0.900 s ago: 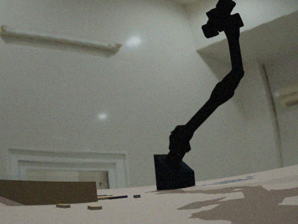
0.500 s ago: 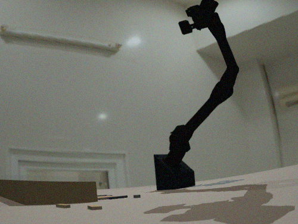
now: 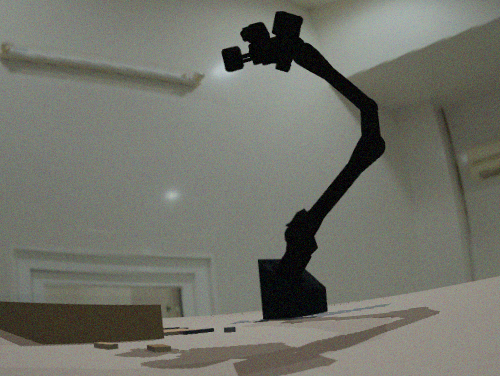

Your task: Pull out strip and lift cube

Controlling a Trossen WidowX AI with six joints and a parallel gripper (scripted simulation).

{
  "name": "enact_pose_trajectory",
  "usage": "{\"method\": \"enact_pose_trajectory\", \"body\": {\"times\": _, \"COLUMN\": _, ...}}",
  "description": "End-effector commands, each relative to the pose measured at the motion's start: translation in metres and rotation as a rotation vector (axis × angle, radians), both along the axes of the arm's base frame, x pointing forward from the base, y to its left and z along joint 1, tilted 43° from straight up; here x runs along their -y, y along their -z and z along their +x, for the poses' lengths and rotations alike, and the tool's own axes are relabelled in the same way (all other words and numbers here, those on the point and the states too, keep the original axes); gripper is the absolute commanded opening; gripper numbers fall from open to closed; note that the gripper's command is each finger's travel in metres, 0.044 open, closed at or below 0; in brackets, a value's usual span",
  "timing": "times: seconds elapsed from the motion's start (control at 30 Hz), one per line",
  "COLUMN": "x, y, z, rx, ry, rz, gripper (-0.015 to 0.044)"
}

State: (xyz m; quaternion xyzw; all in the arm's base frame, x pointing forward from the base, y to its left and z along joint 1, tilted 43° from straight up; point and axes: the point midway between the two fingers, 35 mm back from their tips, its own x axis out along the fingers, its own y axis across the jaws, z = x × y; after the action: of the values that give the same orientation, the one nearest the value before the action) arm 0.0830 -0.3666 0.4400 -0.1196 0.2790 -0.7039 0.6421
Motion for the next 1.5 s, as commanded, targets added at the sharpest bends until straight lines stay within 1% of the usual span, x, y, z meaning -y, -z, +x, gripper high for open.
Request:
{"method": "enact_pose_trajectory", "body": {"times": 0.0, "x": 0.006, "y": 0.026, "z": 0.032, "rx": 0.081, "ry": -0.123, "rz": 0.033, "gripper": 0.0400}}
{"method": "enact_pose_trajectory", "body": {"times": 0.1, "x": 0.008, "y": 0.059, "z": 0.065, "rx": 0.126, "ry": -0.251, "rz": 0.094, "gripper": 0.0400}}
{"method": "enact_pose_trajectory", "body": {"times": 0.23, "x": -0.001, "y": 0.111, "z": 0.110, "rx": 0.181, "ry": -0.439, "rz": 0.212, "gripper": 0.0400}}
{"method": "enact_pose_trajectory", "body": {"times": 0.4, "x": -0.017, "y": 0.154, "z": 0.146, "rx": 0.249, "ry": -0.591, "rz": 0.317, "gripper": 0.0400}}
{"method": "enact_pose_trajectory", "body": {"times": 0.57, "x": -0.056, "y": 0.214, "z": 0.191, "rx": 0.373, "ry": -0.796, "rz": 0.488, "gripper": 0.0400}}
{"method": "enact_pose_trajectory", "body": {"times": 0.73, "x": -0.111, "y": 0.270, "z": 0.222, "rx": 0.495, "ry": -0.982, "rz": 0.696, "gripper": 0.0400}}
{"method": "enact_pose_trajectory", "body": {"times": 0.9, "x": -0.183, "y": 0.321, "z": 0.233, "rx": 0.619, "ry": -1.150, "rz": 0.961, "gripper": 0.0400}}
{"method": "enact_pose_trajectory", "body": {"times": 1.03, "x": -0.245, "y": 0.352, "z": 0.226, "rx": 0.707, "ry": -1.255, "rz": 1.200, "gripper": 0.0400}}
{"method": "enact_pose_trajectory", "body": {"times": 1.1, "x": -0.266, "y": 0.360, "z": 0.221, "rx": 0.734, "ry": -1.284, "rz": 1.284, "gripper": 0.0400}}
{"method": "enact_pose_trajectory", "body": {"times": 1.47, "x": -0.269, "y": 0.361, "z": 0.220, "rx": 0.738, "ry": -1.287, "rz": 1.295, "gripper": 0.0400}}
